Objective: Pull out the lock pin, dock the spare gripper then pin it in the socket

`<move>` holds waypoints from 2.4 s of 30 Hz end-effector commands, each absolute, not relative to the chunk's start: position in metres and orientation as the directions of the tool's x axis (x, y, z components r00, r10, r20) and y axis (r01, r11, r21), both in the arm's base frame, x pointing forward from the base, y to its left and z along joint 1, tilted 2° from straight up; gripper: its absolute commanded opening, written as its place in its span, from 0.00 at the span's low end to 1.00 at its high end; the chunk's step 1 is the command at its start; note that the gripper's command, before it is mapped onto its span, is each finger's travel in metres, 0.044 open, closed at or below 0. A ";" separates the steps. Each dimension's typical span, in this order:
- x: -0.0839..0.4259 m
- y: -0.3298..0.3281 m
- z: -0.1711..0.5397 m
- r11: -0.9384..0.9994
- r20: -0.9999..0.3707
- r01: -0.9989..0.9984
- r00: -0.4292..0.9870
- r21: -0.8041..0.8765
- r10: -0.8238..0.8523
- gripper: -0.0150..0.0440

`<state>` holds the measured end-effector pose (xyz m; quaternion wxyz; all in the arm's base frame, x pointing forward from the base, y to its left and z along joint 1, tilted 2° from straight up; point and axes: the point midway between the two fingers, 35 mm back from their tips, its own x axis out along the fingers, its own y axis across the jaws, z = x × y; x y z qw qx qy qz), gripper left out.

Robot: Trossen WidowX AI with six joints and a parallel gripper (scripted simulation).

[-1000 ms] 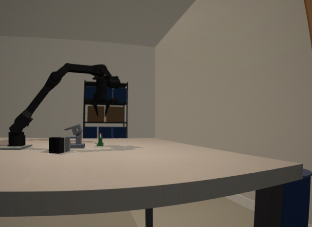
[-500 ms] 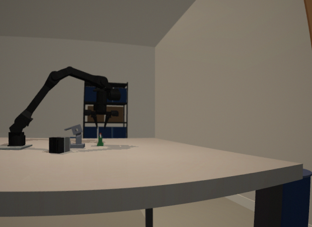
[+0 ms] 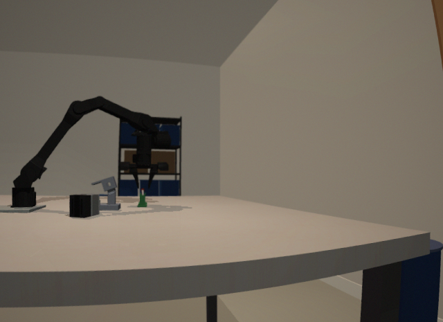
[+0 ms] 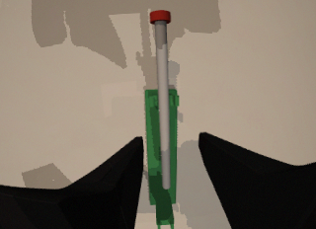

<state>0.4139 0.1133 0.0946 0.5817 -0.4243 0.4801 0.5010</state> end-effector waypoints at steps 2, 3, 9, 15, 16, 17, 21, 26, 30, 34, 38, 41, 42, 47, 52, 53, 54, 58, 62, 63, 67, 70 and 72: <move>0.413 0.114 0.083 0.136 -0.983 -0.991 0.031 -0.007 0.180 0.56; 0.413 0.114 0.082 0.136 -0.983 -0.991 0.031 -0.007 0.180 0.56; 0.413 0.115 0.072 0.136 -0.983 -0.991 0.031 -0.007 0.180 0.56; 0.413 0.115 0.062 0.136 -0.983 -0.991 0.031 -0.007 0.180 0.56; 0.413 0.115 0.061 0.136 -0.983 -0.991 0.031 -0.007 0.180 0.56; 0.413 0.115 0.059 0.136 -0.983 -0.991 0.031 -0.007 0.180 0.56; 0.412 0.115 0.052 0.136 -0.983 -0.991 0.031 -0.007 0.180 0.56; 0.412 0.115 0.049 0.136 -0.983 -0.991 0.031 -0.007 0.180 0.56; 0.412 0.115 0.048 0.136 -0.983 -0.991 0.031 -0.007 0.180 0.56; 0.412 0.115 0.048 0.136 -0.983 -0.991 0.031 -0.007 0.180 0.47; 0.412 0.115 0.048 0.136 -0.983 -0.991 0.031 -0.007 0.180 0.29; 0.412 0.115 0.048 0.136 -0.983 -0.991 0.031 -0.007 0.180 0.25; 0.412 0.115 0.048 0.136 -0.983 -0.991 0.031 -0.007 0.180 0.25; 0.412 0.115 0.048 0.136 -0.983 -0.991 0.031 -0.007 0.180 0.25; 0.412 0.114 0.055 0.136 -0.984 -0.991 0.032 -0.007 0.177 0.25; 0.412 0.114 0.057 0.136 -0.984 -0.991 0.032 -0.008 0.176 0.25; 0.412 0.114 0.059 0.136 -0.984 -0.991 0.032 -0.008 0.175 0.25; 0.411 0.113 0.065 0.136 -0.984 -0.991 0.029 -0.005 0.174 0.25; 0.411 0.113 0.072 0.136 -0.984 -0.991 0.029 -0.005 0.174 0.25; 0.411 0.113 0.074 0.136 -0.984 -0.991 0.029 -0.005 0.174 0.25; 0.411 0.113 0.077 0.136 -0.984 -0.991 0.029 -0.005 0.174 0.25; 0.411 0.114 0.073 0.136 -0.984 -0.991 0.029 -0.005 0.174 0.25; 0.411 0.114 0.073 0.136 -0.984 -0.991 0.029 -0.005 0.174 0.25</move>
